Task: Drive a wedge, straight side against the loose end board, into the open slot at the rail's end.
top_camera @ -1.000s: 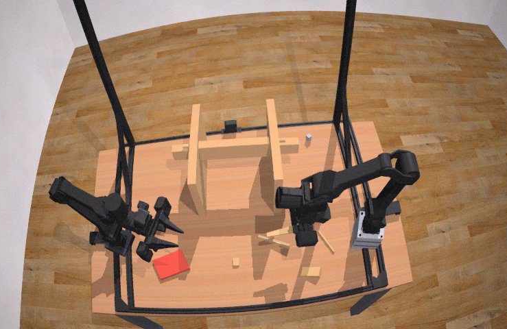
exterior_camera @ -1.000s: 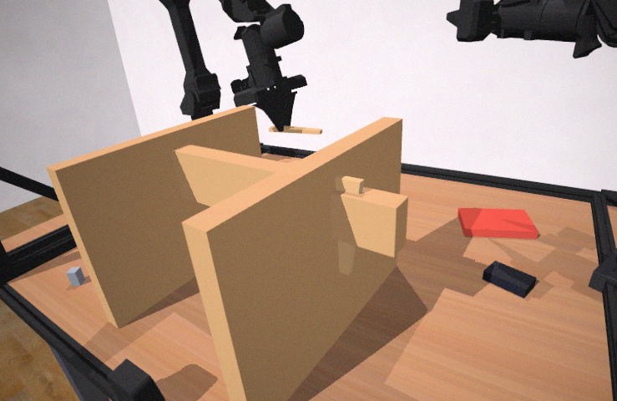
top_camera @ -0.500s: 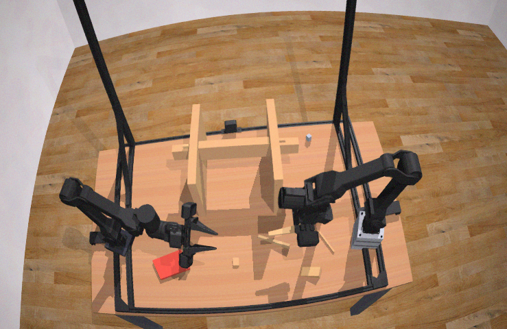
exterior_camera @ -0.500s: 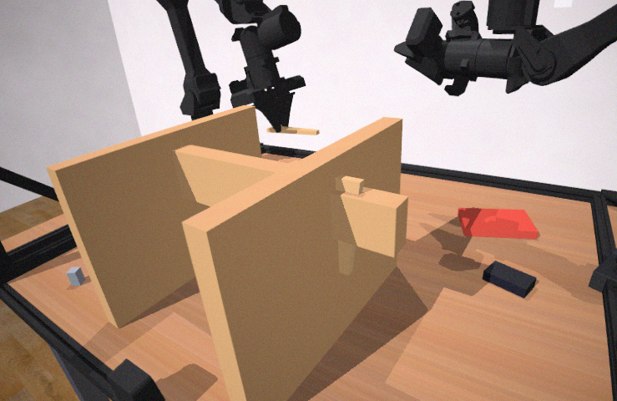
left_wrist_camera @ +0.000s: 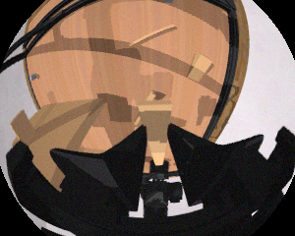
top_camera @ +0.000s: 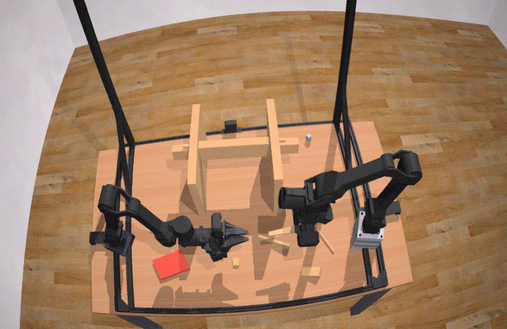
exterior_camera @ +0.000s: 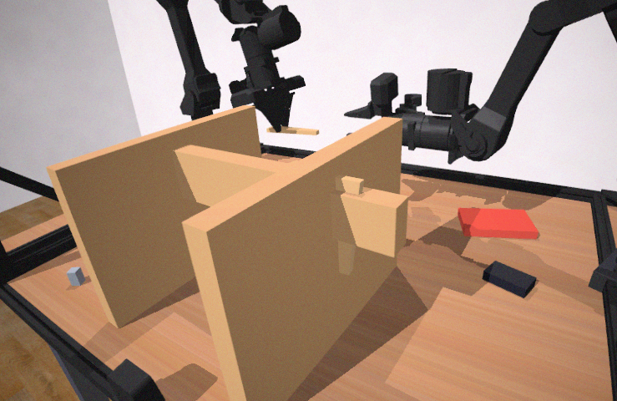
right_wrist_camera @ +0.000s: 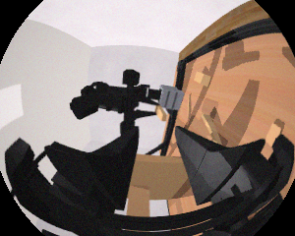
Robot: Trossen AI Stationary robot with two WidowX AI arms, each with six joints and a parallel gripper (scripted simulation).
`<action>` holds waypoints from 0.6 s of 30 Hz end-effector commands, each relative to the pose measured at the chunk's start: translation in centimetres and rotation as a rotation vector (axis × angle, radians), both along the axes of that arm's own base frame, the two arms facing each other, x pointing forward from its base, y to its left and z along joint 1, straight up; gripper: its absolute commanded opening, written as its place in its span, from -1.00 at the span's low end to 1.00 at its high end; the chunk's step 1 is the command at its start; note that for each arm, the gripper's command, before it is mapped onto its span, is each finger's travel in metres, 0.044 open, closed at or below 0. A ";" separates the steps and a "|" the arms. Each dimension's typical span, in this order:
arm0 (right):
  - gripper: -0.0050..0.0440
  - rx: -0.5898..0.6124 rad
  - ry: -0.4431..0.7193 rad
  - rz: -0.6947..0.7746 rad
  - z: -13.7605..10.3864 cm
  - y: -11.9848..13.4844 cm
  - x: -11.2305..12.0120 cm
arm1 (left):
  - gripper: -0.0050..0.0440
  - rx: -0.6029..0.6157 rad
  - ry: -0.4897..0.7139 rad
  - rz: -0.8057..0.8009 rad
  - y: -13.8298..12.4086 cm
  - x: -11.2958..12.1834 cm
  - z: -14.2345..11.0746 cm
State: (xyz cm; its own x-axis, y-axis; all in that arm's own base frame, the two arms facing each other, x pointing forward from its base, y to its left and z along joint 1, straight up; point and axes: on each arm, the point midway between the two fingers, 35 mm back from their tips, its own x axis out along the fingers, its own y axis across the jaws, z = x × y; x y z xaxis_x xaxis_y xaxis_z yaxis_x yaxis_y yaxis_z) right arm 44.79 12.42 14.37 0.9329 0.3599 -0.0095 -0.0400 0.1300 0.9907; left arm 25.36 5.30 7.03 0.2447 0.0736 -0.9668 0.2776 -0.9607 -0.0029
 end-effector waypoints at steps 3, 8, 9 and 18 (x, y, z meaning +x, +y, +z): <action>-0.01 0.130 0.043 0.045 -2.1 1.5 0.2 | -0.80 -0.002 -0.004 -0.006 -0.1 0.1 0.0; -0.01 0.130 0.043 0.045 -2.1 1.6 0.4 | -0.80 -0.002 -0.004 -0.006 -0.1 0.1 0.0; -0.01 0.130 0.043 0.045 -2.1 1.7 0.6 | -0.80 -0.002 -0.004 -0.006 -0.1 0.1 0.0; -0.01 0.130 0.043 0.045 -2.1 2.6 3.0 | -0.80 -0.002 -0.004 -0.006 -0.1 0.1 0.0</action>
State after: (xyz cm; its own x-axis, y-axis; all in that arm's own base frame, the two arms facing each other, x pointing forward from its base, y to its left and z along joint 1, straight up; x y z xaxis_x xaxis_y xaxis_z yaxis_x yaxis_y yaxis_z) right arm 46.92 14.71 12.63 0.9149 0.4036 0.0061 -0.0078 0.0026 1.0000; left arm 25.34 5.30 7.01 0.2447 0.0736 -0.9668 0.2774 -0.9608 -0.0029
